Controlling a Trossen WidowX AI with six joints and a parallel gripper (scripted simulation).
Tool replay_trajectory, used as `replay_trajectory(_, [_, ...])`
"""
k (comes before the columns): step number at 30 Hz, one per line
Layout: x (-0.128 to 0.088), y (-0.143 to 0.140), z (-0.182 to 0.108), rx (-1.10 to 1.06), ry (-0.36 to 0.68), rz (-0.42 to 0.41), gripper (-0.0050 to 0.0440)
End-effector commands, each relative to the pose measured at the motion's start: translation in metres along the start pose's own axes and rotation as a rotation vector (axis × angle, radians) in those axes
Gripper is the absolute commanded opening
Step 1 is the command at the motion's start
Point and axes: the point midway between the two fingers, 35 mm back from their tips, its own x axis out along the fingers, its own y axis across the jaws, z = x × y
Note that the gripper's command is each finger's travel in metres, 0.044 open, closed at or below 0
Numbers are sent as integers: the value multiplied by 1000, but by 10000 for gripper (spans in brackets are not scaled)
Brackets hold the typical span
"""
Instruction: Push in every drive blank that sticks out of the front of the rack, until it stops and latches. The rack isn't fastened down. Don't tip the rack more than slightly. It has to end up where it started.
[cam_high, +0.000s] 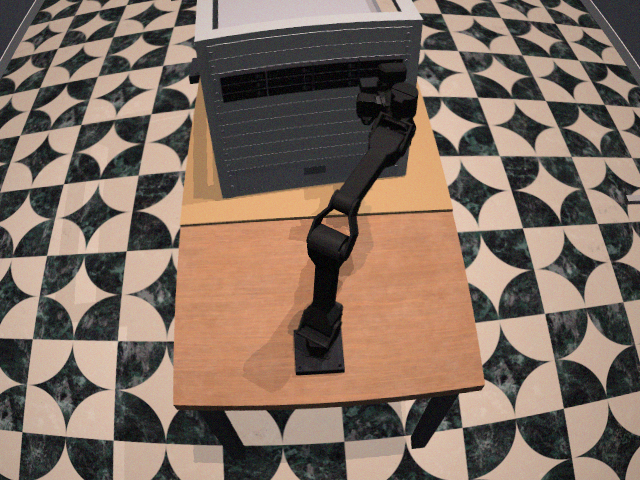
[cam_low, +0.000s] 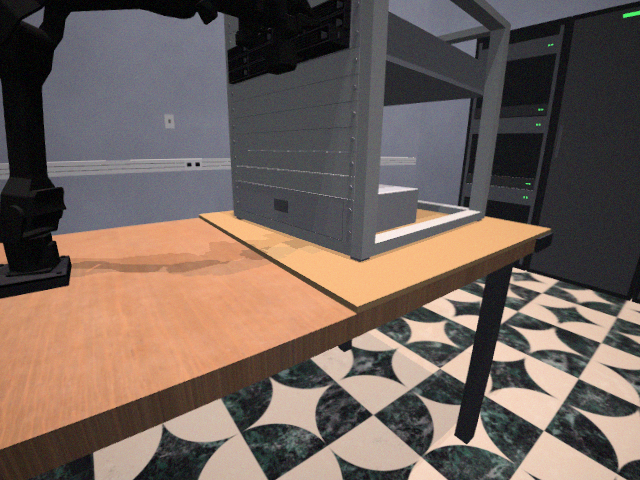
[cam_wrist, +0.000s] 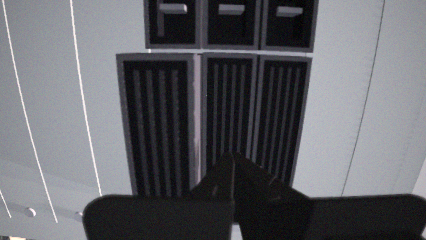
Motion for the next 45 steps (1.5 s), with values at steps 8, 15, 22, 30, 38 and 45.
replay_trajectory(8, [2,-7,1,-13,1,-13,-50])
replay_trajectory(15, [3,-7,1,-13,1,-13,-50])
replay_trajectory(22, [5,-7,1,-13,1,-13,-50])
replay_trajectory(30, [5,-7,1,-13,1,-13,-50])
replay_trajectory(38, [8,-7,1,-13,1,-13,-50])
replay_trajectory(45, [8,-7,1,-13,1,-13,-50])
